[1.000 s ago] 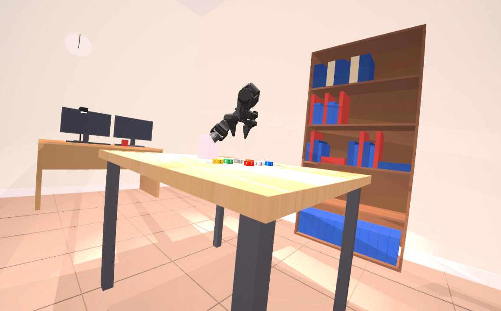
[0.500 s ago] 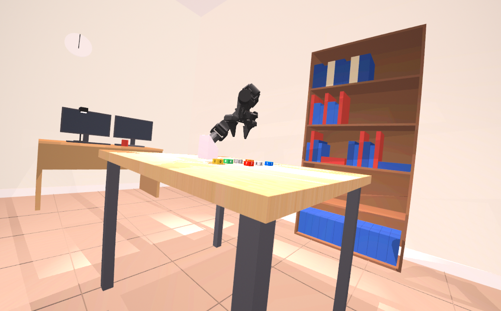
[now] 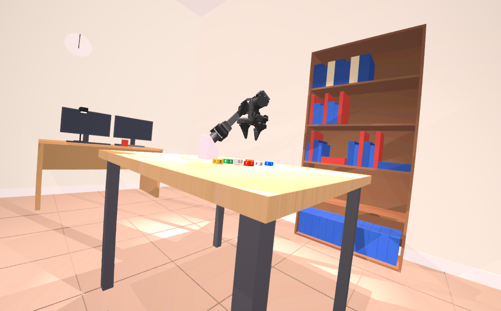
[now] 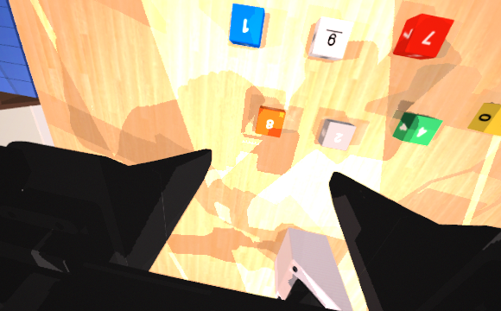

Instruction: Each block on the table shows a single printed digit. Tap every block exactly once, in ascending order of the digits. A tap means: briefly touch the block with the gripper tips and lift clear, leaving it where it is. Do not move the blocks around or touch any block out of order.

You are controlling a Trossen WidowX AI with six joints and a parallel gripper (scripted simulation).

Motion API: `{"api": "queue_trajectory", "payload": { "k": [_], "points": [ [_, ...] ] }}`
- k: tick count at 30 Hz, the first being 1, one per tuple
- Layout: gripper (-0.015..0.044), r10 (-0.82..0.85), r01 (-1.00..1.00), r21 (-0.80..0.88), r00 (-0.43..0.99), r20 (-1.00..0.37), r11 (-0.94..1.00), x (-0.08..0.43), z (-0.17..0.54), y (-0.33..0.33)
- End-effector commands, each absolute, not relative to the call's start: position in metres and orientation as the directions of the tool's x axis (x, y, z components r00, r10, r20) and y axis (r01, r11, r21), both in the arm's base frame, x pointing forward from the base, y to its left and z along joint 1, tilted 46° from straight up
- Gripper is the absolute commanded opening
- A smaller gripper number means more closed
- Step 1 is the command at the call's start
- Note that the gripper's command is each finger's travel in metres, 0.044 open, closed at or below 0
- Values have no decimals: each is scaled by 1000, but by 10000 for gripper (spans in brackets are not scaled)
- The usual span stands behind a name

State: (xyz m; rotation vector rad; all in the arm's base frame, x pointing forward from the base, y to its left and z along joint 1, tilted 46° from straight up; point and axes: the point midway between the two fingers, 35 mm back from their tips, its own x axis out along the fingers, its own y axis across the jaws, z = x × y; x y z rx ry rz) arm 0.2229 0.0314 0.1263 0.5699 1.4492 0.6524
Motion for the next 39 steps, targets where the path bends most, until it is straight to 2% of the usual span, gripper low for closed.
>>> {"api": "queue_trajectory", "payload": {
  "k": [1,19,29,39],
  "points": [
    [400,713,-46,712,5,-701,700,220,132,38],
    [400,713,-46,712,6,-701,701,222,133,38],
    [400,714,-50,712,10,-700,700,320,155,58],
    [400,714,-50,713,10,-700,700,322,155,59]
  ]
}}
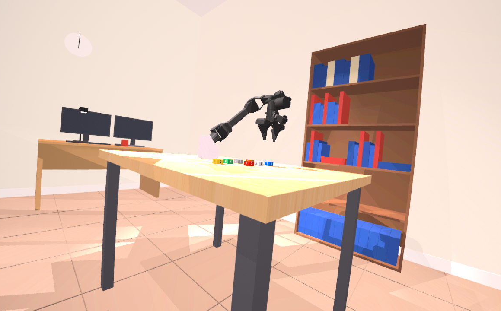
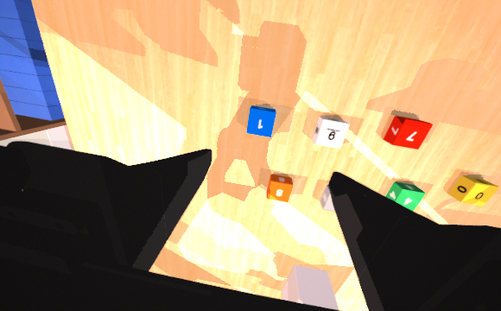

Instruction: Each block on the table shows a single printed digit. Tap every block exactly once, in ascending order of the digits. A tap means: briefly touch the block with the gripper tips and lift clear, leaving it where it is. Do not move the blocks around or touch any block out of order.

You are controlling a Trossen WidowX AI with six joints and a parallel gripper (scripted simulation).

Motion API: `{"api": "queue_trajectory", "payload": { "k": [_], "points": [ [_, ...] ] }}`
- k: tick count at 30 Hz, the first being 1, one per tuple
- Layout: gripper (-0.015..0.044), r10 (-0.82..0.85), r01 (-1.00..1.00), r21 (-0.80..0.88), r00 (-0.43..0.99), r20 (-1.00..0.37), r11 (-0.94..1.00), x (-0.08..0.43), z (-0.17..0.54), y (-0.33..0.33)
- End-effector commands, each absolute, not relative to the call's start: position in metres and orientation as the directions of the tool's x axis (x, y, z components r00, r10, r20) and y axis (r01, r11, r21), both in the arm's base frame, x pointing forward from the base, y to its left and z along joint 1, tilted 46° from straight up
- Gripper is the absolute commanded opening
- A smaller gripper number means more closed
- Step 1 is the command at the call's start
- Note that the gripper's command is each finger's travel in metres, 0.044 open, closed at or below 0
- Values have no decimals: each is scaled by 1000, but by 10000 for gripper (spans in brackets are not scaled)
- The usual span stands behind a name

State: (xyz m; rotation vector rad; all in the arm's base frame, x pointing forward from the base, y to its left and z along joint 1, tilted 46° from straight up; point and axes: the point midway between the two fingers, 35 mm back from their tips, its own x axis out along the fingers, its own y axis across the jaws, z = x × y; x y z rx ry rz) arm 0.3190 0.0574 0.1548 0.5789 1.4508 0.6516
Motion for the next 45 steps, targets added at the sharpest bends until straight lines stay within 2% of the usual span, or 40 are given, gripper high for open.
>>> {"api": "queue_trajectory", "payload": {
  "k": [1,13,19,41,45],
  "points": [
    [400,714,-50,713,10,-700,700,322,155,59],
    [400,714,-50,713,10,-700,700,322,155,59],
    [400,711,-50,710,9,-703,702,322,97,2],
    [400,712,-50,710,9,-702,702,321,94,0],
    [400,709,-50,708,10,-705,704,334,71,-26]
  ]
}}
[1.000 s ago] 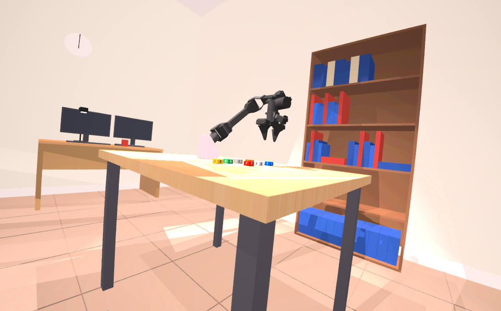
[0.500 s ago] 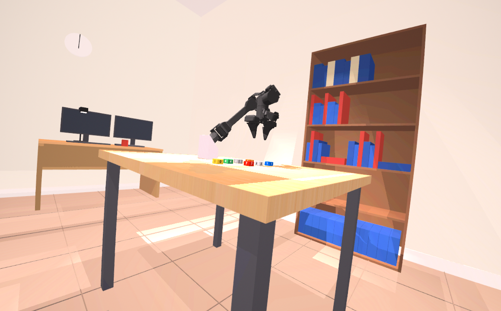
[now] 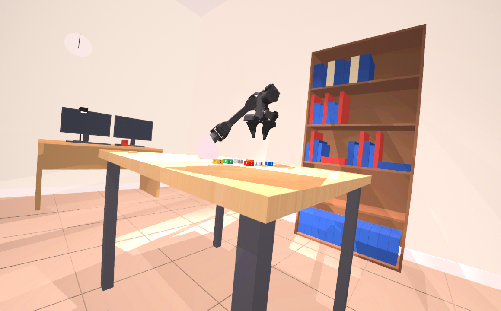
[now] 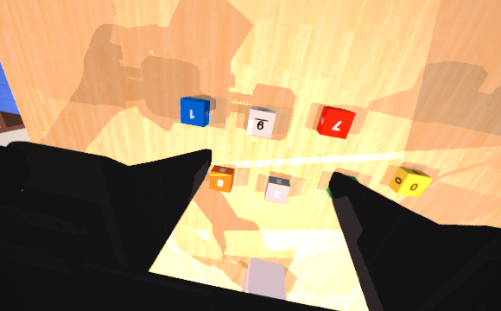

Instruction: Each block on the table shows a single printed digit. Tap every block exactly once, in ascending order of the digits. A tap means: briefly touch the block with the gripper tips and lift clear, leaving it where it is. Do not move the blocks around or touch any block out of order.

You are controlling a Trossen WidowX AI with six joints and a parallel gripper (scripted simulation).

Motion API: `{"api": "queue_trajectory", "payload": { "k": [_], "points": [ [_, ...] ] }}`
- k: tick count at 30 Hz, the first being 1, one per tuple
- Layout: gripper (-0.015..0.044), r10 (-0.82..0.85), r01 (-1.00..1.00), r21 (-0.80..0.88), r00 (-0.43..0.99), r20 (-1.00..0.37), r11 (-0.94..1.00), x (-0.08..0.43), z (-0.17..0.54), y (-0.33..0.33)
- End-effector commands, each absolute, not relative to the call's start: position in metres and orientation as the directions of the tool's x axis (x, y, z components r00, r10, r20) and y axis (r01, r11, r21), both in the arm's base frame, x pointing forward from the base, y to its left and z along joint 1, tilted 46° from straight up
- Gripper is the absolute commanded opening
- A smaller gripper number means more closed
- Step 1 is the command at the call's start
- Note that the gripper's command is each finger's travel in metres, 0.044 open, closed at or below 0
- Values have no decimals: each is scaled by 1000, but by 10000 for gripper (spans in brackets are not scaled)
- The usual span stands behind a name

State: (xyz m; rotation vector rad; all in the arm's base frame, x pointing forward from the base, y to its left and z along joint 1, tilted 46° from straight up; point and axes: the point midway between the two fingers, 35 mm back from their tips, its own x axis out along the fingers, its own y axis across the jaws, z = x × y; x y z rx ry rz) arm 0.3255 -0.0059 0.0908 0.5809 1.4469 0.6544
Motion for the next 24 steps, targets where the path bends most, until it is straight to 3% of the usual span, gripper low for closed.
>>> {"api": "queue_trajectory", "payload": {
  "k": [1,5,24],
  "points": [
    [400,709,-51,708,11,-705,705,338,60,-36],
    [400,709,-52,708,11,-705,704,345,33,-62],
    [400,709,-52,708,11,-705,704,345,33,-62]
  ]
}}
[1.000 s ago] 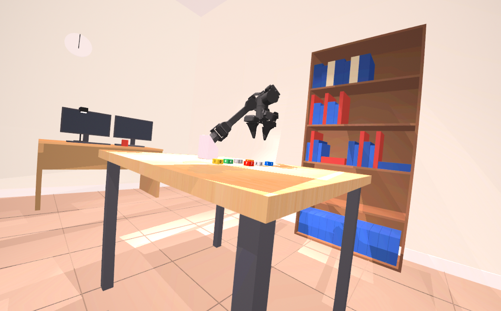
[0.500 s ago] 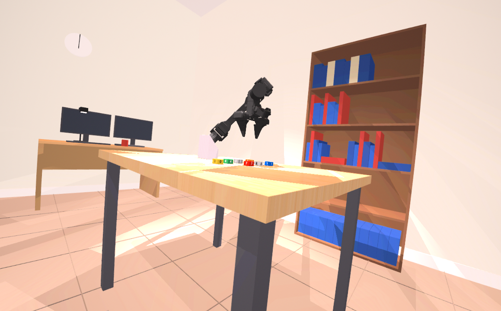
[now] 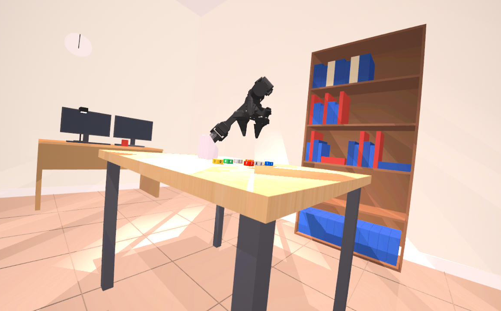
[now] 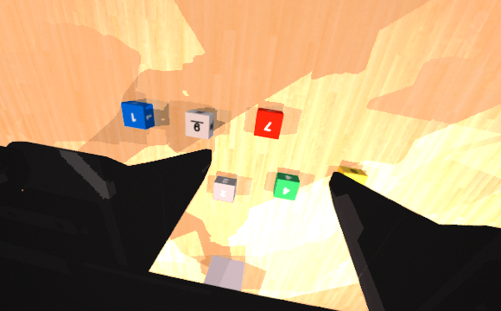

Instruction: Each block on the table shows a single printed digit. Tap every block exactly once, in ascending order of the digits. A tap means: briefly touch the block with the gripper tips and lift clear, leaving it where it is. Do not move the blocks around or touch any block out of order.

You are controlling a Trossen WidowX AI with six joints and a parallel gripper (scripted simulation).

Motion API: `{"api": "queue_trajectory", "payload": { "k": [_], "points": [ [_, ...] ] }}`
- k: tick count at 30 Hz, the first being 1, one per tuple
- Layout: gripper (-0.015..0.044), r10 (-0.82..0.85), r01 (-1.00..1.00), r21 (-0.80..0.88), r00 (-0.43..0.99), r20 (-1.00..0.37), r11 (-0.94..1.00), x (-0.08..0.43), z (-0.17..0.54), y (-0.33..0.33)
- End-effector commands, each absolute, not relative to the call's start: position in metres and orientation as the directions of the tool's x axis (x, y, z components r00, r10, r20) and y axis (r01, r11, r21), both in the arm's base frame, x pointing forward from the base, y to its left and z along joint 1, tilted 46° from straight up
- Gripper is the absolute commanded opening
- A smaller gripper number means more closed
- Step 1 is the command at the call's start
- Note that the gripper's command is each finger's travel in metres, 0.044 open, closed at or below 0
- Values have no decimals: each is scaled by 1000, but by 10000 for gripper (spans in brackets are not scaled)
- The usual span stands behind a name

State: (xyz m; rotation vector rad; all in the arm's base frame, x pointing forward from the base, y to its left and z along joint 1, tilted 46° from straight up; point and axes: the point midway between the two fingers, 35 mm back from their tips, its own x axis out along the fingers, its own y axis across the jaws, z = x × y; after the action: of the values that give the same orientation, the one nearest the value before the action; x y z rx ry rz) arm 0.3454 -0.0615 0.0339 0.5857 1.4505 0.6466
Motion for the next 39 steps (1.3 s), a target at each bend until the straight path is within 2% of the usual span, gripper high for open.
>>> {"api": "queue_trajectory", "payload": {
  "k": [1,4,11,18,25,32,39],
  "points": [
    [400,709,-52,708,11,-705,704,345,33,-62],
    [400,706,-51,705,12,-708,707,342,23,-73],
    [400,704,-51,702,11,-711,710,296,-54,-151],
    [400,704,-51,703,10,-710,709,292,-58,-154],
    [216,706,-52,705,11,-708,708,294,-114,-98],
    [32,706,-52,705,11,-708,707,293,-115,-96],
    [20,706,-52,705,11,-708,707,293,-115,-96]
  ]
}}
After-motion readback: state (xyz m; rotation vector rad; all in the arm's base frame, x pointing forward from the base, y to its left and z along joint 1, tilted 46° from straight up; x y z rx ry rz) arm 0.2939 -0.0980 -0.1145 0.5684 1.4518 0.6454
